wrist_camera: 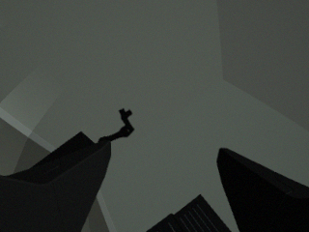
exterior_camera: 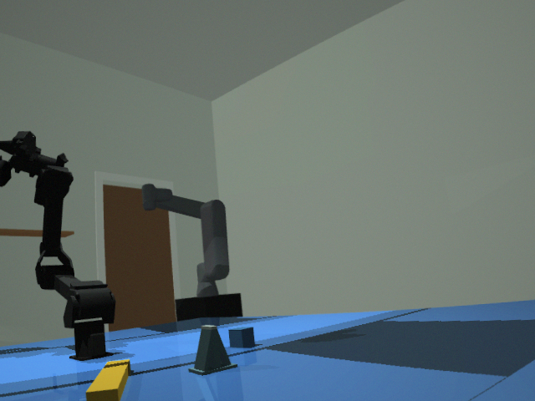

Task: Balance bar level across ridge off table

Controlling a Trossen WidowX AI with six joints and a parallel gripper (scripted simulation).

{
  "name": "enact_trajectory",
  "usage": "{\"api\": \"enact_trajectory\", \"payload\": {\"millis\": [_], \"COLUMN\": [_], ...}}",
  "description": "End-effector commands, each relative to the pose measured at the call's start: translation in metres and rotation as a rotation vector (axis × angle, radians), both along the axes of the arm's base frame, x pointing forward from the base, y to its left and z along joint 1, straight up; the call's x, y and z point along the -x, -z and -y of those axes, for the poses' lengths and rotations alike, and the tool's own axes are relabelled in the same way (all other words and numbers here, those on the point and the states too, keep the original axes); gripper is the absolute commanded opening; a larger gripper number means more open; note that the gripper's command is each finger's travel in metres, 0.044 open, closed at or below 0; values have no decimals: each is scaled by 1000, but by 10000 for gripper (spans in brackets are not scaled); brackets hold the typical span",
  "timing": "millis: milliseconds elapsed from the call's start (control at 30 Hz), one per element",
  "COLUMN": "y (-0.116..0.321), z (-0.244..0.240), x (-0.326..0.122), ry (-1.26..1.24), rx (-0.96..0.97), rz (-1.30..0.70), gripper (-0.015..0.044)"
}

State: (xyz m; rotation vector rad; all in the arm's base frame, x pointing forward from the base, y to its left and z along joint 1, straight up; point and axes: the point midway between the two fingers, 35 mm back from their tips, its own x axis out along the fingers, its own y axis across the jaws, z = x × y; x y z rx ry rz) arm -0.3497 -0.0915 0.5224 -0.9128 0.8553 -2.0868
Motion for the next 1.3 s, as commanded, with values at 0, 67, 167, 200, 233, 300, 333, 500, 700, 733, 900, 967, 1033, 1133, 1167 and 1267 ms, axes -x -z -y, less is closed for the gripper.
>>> {"api": "enact_trajectory", "payload": {"millis": [0, 67, 167, 200, 233, 300, 333, 500, 700, 733, 900, 967, 1033, 1133, 1167, 1267], "y": [-33, -49, -72, -79, -85, -97, -103, -127, -142, -143, -140, -138, -136, -131, -128, -117], "z": [-4, -4, -6, -6, -6, -6, -6, -6, -3, -2, 3, 6, 9, 13, 14, 18], "x": [-32, -51, -80, -90, -101, -122, -133, -191, -261, -274, -332, -355, -378, -411, -424, -462], "ry": [79, 118, 180, 201, 223, 267, 290, 407, 562, 589, 733, 783, 831, 904, 928, 1000], "rx": [-36, -54, -77, -84, -90, -102, -107, -125, -123, -120, -143, -133, -117, -87, -66, 4], "rz": [-234, -353, -529, -587, -645, -761, -819, -1103, -1430, -1484, -1733, -1830, -1925, -2064, -2110, -2250], "gripper": [315, 315, 315, 315, 315, 315, 315, 315, 315, 315, 315, 315, 315, 315, 315, 315]}}
